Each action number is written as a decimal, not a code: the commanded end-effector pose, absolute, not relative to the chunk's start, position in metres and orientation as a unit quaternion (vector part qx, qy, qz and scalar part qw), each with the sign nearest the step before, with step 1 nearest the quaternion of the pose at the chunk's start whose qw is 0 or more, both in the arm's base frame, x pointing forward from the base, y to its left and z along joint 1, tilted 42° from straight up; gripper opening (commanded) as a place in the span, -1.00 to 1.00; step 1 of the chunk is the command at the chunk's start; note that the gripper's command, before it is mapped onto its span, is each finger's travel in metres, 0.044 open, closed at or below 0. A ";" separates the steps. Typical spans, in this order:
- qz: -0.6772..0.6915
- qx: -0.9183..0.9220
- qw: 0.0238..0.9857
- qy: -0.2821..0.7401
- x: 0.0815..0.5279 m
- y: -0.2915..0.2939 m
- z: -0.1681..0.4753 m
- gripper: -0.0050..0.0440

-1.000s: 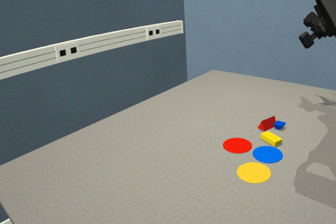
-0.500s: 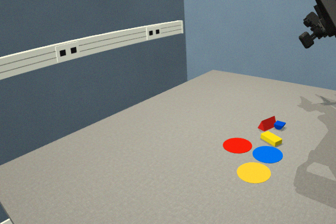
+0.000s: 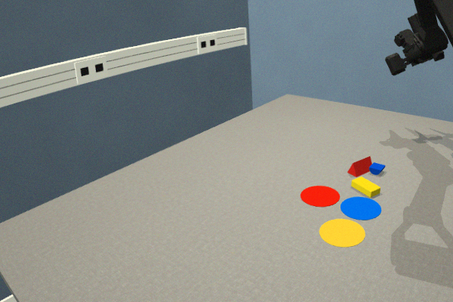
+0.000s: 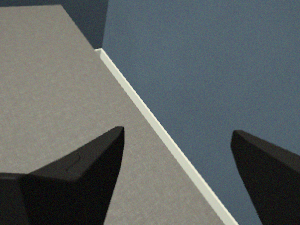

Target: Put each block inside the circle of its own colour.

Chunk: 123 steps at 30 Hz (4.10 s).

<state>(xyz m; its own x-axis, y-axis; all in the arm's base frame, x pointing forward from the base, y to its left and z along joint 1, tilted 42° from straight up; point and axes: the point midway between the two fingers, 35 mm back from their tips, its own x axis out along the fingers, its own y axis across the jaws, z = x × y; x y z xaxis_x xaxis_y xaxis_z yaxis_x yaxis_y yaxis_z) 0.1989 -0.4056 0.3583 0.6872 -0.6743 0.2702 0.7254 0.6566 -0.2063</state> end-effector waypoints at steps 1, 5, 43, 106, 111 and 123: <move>-0.363 -0.059 0.927 -0.070 0.254 -0.365 0.343 0.29; -0.351 -0.018 0.935 -0.050 0.275 -0.346 0.326 0.29; -0.246 0.048 0.884 0.395 0.264 -0.025 0.102 0.29; -0.244 0.025 0.879 0.408 0.319 -0.067 0.010 -0.02; -0.244 0.025 0.879 0.408 0.319 -0.067 0.010 -0.16; -0.244 0.025 0.879 0.410 0.320 -0.066 0.010 -0.45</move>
